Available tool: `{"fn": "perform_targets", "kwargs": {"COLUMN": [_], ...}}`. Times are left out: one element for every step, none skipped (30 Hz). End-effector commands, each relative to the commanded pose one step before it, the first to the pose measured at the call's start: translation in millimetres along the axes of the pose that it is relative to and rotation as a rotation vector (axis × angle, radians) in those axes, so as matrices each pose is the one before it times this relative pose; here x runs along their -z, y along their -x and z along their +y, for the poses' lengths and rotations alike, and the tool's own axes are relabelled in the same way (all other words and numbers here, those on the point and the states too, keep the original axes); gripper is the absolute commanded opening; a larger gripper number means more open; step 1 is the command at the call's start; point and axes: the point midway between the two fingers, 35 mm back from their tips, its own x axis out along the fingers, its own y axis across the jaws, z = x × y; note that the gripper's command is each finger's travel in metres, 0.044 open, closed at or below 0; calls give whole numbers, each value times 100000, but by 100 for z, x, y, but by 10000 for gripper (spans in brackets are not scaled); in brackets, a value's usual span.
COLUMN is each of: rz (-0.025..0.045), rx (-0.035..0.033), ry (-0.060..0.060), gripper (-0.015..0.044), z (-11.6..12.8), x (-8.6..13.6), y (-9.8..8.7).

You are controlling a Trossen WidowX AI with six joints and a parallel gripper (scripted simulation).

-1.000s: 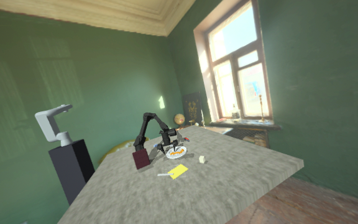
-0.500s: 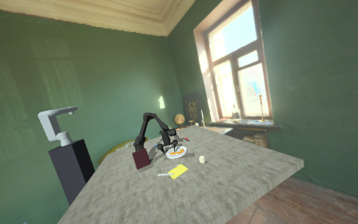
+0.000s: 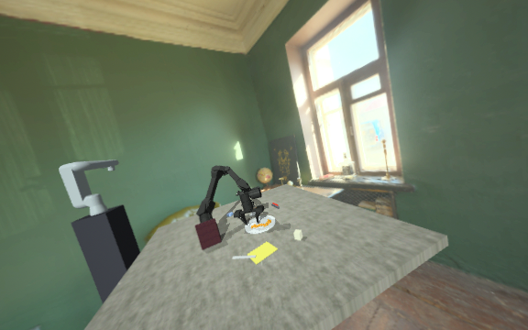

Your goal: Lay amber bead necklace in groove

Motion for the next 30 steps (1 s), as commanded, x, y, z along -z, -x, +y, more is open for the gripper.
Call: {"fn": "perform_targets", "kwargs": {"rz": [626, -81, -75, -60, -44, -28, -10, 8, 27, 46, 65, 84, 103, 121, 139, 156, 141, 85, 34, 1, 0, 0, 0, 0, 0, 0, 0, 0, 0, 0], "rx": [-324, -144, -167, -176, -183, -189, -193, -196, -197, -196, -194, -189, -183, -175, -164, -152, -116, -62, -23, -1, 0, 0, 0, 0, 0, 0, 0, 0, 0, 0], "ry": [-19472, -9783, -10701, -10701, -10700, -10699, -10699, -10698, -10697, -10697, -10696, -10695, -10695, -10694, -10693, -10692, -8495, -5462, -1939, -82, 0, 0, 0, 0, 0, 0, 0, 0, 0, 0], "gripper": [250, 250, 250, 250, 250, 250, 250, 250, 250, 250, 250, 250, 250, 250, 250, 250, 250, 250, 250, 250, 250, 250, 250, 250, 250, 250, 250, 250, 250, 250], "z": [-246, -92, -102, -103, -103, -102, -100, -97, -93, -88, -83, -77, -70, -63, -55, -47, -32, -15, -5, 0, 0, 0, 0, 0, 0, 0, 0, 0, 0, 0], "x": [293, 31, 24, 14, 3, -7, -17, -26, -35, -44, -52, -59, -65, -71, -76, -80, -69, -41, -16, -1, 0, 0, 0, 0, 0, 0, 0, 0, 0, 0], "y": [207, 121, 133, 134, 135, 136, 137, 138, 139, 140, 141, 142, 143, 144, 145, 146, 122, 70, 27, 1, 0, 0, 0, 0, 0, 0, 0, 0, 0, 0]}}
